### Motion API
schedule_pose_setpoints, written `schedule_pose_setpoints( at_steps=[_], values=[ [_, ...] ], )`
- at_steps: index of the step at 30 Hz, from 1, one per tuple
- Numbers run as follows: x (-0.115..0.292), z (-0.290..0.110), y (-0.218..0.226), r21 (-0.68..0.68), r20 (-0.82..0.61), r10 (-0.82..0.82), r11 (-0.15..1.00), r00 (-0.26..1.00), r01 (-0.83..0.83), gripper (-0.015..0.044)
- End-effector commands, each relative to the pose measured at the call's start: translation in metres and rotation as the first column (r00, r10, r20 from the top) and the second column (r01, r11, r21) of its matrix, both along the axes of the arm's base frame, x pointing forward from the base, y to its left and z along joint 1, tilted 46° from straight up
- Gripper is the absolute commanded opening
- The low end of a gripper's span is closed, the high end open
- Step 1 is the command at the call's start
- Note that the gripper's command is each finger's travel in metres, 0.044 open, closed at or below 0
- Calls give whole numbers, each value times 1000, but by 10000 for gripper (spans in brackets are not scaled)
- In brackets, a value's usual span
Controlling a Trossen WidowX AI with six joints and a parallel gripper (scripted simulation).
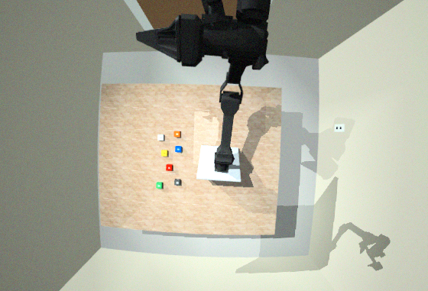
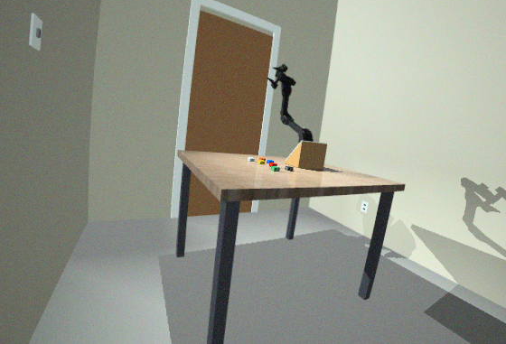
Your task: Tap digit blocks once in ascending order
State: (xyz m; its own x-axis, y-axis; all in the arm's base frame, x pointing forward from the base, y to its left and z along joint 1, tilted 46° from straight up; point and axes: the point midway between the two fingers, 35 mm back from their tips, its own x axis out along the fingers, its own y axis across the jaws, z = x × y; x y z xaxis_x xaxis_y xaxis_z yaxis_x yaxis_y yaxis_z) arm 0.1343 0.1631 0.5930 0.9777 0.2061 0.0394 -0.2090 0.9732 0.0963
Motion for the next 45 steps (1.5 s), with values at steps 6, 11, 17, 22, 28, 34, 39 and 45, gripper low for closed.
schedule_pose_setpoints(
  at_steps=[6,11,17,22,28,34,39,45],
  values=[
    [16,-29,31,-108,16,-17,994,1000,18,400],
    [64,-91,56,-340,-15,-122,934,992,110,400],
    [123,-170,48,-569,-105,-275,805,956,169,400],
    [162,-237,16,-710,-204,-416,686,886,159,400],
    [188,-312,-41,-818,-325,-586,569,743,91,400],
    [185,-382,-111,-868,-437,-740,497,512,-22,400],
    [158,-434,-171,-863,-505,-827,488,247,-129,400],
    [135,-457,-200,-845,-524,-847,504,87,-180,400]
  ],
)
